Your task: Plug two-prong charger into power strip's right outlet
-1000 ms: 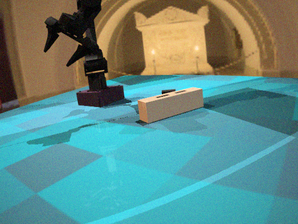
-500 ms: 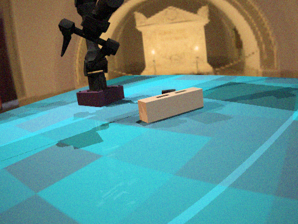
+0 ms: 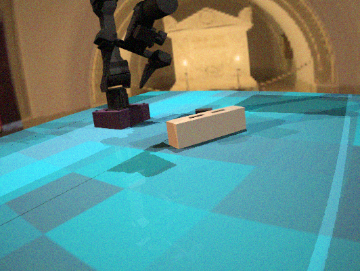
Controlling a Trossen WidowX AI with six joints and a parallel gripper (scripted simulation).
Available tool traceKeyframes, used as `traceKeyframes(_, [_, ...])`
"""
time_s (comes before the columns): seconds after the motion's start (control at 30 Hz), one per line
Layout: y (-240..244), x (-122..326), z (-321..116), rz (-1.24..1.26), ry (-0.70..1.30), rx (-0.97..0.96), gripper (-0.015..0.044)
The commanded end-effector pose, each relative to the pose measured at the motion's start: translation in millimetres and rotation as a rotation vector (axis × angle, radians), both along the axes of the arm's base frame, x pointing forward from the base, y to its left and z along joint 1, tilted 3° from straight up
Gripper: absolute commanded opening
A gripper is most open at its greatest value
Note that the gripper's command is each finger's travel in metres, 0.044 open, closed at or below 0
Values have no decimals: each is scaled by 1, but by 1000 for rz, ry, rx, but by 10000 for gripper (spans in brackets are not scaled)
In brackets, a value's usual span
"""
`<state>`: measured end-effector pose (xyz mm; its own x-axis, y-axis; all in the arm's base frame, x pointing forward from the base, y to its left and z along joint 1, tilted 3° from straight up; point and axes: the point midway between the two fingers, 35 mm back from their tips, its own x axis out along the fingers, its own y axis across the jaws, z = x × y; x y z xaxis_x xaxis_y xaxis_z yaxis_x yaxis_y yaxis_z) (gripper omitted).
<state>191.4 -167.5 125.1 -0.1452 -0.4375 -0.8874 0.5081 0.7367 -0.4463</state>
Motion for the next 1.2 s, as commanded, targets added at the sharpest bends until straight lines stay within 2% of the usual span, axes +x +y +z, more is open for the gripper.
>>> traceKeyframes(0.0, [12, 15, -8, 81, 11, 47, 440])
traceKeyframes(0.63, [89, 70, -38, 462, 47, 263, 440])
traceKeyframes(1.17, [167, 92, -62, 806, 107, 451, 440])
